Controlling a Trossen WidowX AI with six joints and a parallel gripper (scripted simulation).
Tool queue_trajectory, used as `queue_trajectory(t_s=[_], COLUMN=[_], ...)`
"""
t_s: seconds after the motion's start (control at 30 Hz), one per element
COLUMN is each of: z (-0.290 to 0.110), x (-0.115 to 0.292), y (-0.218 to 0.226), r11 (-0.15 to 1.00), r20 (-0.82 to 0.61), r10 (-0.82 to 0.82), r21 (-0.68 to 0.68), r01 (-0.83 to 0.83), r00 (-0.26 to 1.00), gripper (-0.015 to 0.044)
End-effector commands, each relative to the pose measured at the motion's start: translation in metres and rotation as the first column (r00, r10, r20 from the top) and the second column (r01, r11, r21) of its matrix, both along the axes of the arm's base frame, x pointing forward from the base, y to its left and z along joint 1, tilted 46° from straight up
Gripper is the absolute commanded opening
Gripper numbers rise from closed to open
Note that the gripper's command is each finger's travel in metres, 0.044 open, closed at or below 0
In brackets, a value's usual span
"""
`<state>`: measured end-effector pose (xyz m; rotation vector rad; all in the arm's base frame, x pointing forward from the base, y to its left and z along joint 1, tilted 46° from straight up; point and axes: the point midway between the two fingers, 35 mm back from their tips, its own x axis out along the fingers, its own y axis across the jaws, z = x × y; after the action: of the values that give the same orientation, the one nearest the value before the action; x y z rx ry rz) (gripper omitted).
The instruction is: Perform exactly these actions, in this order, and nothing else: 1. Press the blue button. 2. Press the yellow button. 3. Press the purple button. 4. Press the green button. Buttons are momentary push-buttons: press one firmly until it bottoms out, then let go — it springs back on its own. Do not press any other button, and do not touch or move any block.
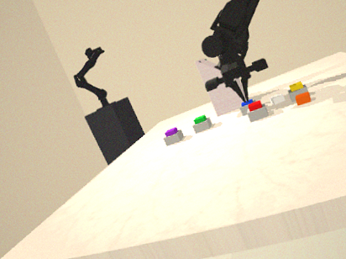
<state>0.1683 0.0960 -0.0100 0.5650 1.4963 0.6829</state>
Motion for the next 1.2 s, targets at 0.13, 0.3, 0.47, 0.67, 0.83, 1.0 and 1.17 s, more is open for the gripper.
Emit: queue_trajectory(t_s=[0.13, 0.3, 0.47, 0.67, 0.83, 1.0, 1.17], z=[0.023, 0.034, 0.066, 0.067, 0.102, 0.154, 0.171], x=[0.001, 0.004, 0.004, 0.006, 0.035, 0.047, 0.046], y=[-0.024, -0.037, -0.069, -0.068, -0.035, 0.019, 0.036], r11=[1.0, 1.0, 1.0, 1.0, 0.999, 1.0, 1.0], r20=[-0.003, -0.002, -0.003, -0.004, 0.0, 0.004, 0.001], r10=[-0.001, -0.003, -0.001, -0.001, -0.008, -0.005, -0.001], r21=[0.0, -0.006, -0.003, -0.005, -0.034, -0.012, 0.004], r01=[0.001, 0.003, 0.001, 0.001, 0.008, 0.006, 0.001], r00=[1.0, 1.0, 1.0, 1.0, 1.0, 1.0, 1.0], gripper=[0.002, 0.002, 0.002, 0.002, 0.002, 0.002, 0.002])
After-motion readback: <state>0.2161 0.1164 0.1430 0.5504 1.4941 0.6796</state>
